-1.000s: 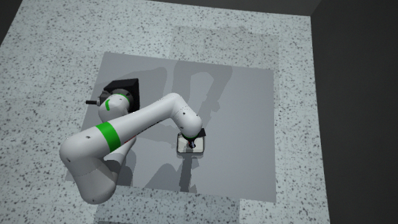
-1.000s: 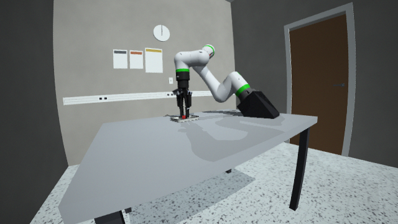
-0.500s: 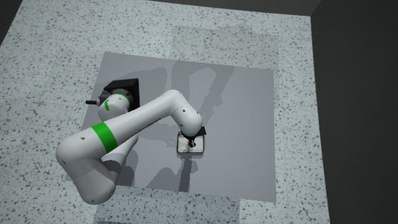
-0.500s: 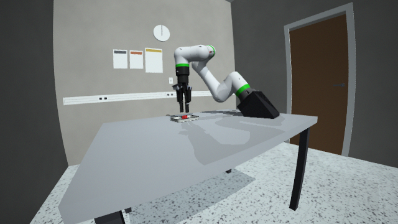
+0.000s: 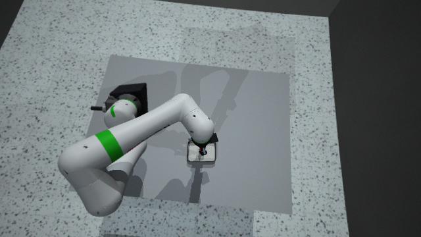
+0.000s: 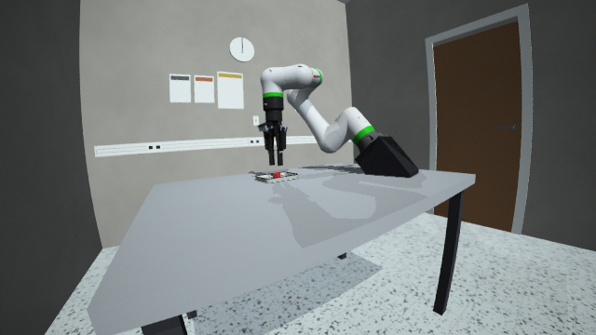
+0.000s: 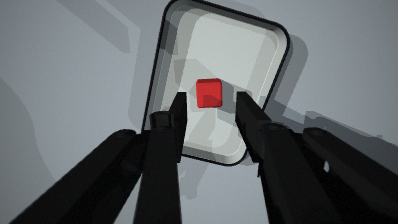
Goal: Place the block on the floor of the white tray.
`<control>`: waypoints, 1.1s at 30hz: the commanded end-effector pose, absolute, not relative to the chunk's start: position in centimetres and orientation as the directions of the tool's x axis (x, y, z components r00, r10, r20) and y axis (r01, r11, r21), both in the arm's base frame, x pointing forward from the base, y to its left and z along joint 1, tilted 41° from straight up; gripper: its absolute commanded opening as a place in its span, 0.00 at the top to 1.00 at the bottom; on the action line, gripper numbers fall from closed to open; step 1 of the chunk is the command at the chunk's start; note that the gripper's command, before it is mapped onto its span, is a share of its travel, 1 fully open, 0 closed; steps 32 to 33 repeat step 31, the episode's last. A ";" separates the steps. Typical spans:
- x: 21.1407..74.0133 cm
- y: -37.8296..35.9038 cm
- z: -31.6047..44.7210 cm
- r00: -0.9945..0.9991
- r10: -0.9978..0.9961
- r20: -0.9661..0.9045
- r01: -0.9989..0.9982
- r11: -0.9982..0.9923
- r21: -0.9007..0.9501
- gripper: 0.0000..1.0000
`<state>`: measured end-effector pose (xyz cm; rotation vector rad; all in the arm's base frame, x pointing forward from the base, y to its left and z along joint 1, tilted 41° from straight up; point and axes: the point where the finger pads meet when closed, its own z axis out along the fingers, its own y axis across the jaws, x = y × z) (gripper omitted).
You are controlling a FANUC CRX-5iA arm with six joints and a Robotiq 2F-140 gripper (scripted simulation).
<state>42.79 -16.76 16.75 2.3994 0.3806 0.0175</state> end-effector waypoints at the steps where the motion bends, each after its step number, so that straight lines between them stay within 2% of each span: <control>1: 42.8 -16.7 16.8 0.957 0.277 -0.089 0.267 -0.714 0.648 0.64; 4: 42.7 -16.3 16.4 0.957 0.278 -0.089 0.267 -0.714 0.647 0.64; 8: 40.6 -10.9 11.5 0.957 0.278 -0.089 0.267 -0.714 0.647 0.64; 16: 38.8 -6.5 7.2 0.957 0.278 -0.089 0.267 -0.714 0.647 0.64; 23: 36.2 0.3 1.3 0.957 0.277 -0.089 0.267 -0.714 0.648 0.64; 33: 36.2 0.3 1.3 0.957 0.277 -0.089 0.267 -0.714 0.648 0.64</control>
